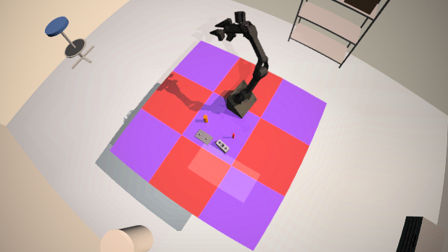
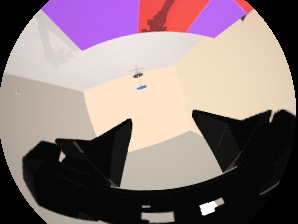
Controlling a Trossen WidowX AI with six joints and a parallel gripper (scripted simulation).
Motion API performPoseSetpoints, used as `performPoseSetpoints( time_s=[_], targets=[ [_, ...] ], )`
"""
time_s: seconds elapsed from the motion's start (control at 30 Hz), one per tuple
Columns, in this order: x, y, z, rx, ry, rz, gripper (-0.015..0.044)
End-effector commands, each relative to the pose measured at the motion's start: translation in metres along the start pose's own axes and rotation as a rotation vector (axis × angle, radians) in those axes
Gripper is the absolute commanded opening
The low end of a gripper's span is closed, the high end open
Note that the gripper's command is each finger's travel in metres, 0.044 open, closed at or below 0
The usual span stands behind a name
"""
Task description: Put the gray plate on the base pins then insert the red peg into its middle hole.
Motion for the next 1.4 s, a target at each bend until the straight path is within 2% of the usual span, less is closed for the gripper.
performPoseSetpoints(
  time_s=[0.0,0.07,0.4,0.83,1.03,1.13,1.37],
  targets=[
    [0.000,0.000,0.000,0.000,0.000,0.000,0.0426],
    [0.000,-0.011,0.005,0.017,-0.012,-0.076,0.0440],
    [-0.024,-0.151,0.050,0.276,-0.080,-1.034,0.0440],
    [-0.086,-0.277,0.066,0.599,0.005,-1.890,0.0440],
    [-0.126,-0.329,0.064,0.778,0.110,-2.270,0.0440],
    [-0.156,-0.361,0.061,0.920,0.237,-2.554,0.0440],
    [-0.206,-0.404,0.050,1.157,0.523,-2.954,0.0440]
  ],
)
Point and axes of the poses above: the point midway between the two fingers, 35 mm back from their tips, its own z axis out along the fingers, its own y axis across the jaws, x = y × z, the point moved 3 cm from there along -z, back along the fingers, and after that the axes turned 1 degree about z, right-handed, at the moved point
